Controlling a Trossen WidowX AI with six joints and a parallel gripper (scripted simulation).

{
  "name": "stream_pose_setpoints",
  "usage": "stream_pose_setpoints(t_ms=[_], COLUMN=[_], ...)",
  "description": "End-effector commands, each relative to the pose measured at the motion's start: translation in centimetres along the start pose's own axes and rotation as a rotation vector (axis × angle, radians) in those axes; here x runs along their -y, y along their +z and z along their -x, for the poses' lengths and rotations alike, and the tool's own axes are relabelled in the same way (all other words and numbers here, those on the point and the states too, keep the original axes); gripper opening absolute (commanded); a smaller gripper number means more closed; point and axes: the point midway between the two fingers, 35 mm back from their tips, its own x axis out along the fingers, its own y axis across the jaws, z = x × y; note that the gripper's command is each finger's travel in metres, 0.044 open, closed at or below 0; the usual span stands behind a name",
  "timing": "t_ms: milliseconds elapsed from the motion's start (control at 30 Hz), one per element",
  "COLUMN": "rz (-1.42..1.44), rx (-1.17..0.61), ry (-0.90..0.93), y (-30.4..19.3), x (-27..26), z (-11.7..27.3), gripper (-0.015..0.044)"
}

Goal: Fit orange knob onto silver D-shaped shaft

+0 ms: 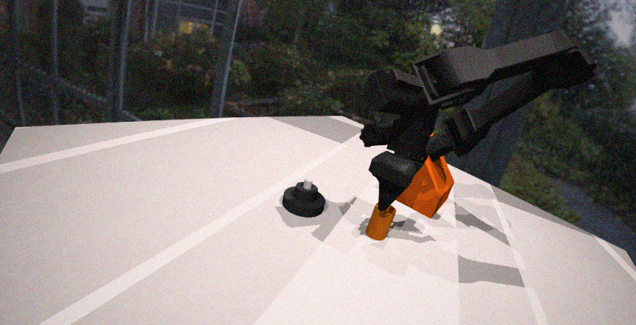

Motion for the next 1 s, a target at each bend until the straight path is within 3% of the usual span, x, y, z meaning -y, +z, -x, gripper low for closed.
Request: stream_pose_setpoints(t_ms=[0,967], rz=[-0.004,-0.005], rx=[-0.003,-0.002], ry=[0.004,0.004], y=[0.0,0.1], x=[0.0,-0.1], z=[-0.5,-5.2], gripper=[0.044,0.044])
